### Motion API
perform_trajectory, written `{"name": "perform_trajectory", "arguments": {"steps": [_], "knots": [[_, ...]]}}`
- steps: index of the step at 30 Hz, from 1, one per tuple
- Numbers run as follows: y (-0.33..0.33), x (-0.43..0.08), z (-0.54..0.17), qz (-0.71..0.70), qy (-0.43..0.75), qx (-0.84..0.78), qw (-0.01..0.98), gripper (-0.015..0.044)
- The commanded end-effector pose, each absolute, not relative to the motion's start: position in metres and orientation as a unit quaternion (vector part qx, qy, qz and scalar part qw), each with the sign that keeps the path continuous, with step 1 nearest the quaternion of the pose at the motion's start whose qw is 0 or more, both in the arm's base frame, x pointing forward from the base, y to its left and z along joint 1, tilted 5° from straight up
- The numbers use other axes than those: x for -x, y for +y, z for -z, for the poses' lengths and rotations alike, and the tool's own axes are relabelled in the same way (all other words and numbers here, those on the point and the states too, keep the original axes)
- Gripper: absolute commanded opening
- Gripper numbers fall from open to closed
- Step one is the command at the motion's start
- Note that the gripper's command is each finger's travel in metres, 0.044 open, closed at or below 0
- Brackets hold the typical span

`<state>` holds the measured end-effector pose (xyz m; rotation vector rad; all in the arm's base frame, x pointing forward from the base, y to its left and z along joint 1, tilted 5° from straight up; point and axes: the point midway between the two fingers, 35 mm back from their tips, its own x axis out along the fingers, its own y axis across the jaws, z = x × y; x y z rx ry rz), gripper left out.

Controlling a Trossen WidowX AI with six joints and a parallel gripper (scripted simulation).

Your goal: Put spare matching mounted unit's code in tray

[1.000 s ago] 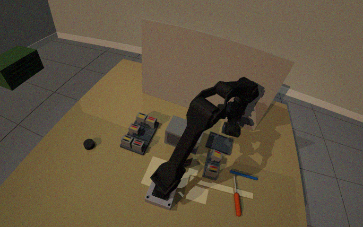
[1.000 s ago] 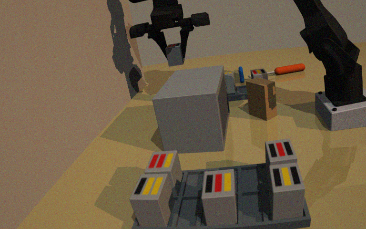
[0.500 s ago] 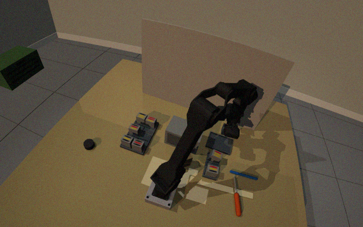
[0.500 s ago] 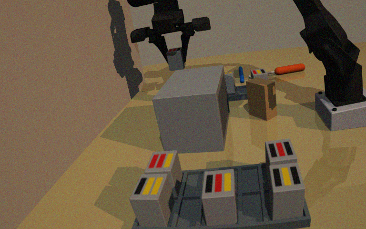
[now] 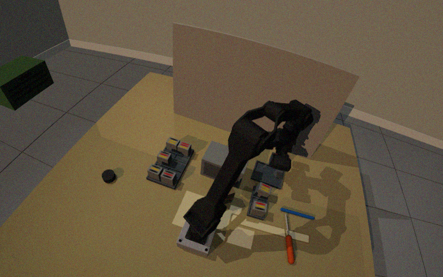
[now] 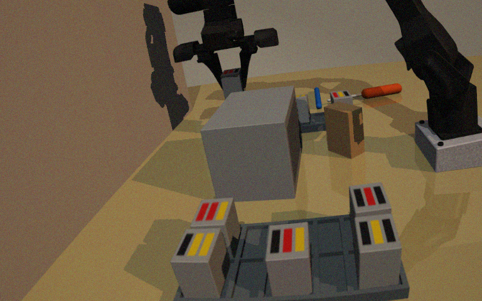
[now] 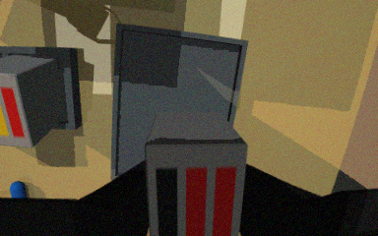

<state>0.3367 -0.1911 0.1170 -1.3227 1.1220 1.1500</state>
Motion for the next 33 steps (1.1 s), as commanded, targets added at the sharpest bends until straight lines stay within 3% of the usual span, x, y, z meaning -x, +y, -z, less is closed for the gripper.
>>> {"name": "perform_trajectory", "arguments": {"steps": [1,33], "knots": [[-0.190,-0.336,-0.112,-0.478,0.465,0.545,0.508,0.0000],[-0.189,-0.337,-0.088,-0.478,0.465,0.545,0.508,0.0000]]}}
